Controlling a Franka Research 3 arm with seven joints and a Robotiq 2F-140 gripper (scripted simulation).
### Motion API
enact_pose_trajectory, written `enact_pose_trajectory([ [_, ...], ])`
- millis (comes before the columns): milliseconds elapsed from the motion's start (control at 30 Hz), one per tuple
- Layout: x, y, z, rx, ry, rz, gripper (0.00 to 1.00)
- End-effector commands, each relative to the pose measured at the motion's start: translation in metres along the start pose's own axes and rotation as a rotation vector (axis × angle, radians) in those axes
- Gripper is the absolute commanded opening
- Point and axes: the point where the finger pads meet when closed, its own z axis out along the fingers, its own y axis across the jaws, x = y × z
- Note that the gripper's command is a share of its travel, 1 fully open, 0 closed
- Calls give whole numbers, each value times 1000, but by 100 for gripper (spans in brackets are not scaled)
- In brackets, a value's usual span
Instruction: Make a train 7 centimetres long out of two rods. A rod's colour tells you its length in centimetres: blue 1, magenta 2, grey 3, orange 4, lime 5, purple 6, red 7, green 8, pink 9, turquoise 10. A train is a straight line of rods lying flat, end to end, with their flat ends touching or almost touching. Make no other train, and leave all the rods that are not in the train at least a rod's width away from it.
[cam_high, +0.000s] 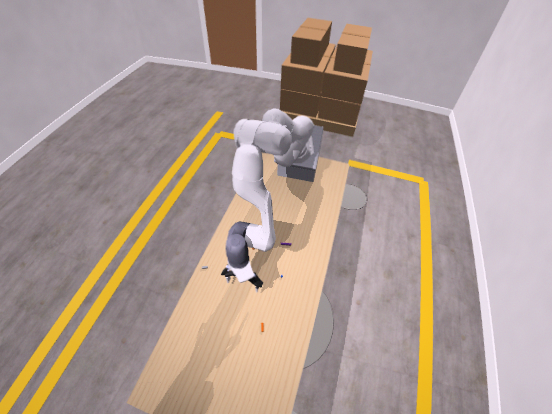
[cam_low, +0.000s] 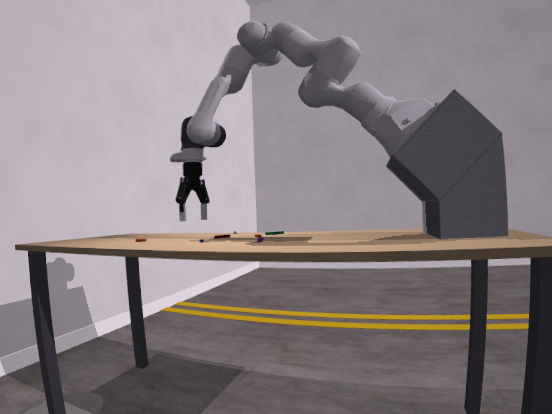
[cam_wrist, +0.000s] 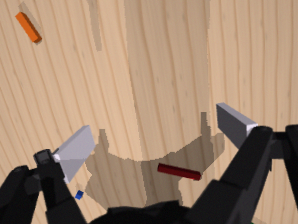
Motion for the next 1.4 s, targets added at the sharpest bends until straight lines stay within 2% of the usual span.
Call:
enact_pose_trajectory([
  [0,0,-1,0,0,2,5,100],
  [333,0,-2,0,2,2,31,100],
  [533,-5,-12,-1,14,1,225,100],
  [1367,-16,-36,-5,39,-8,672,100],
])
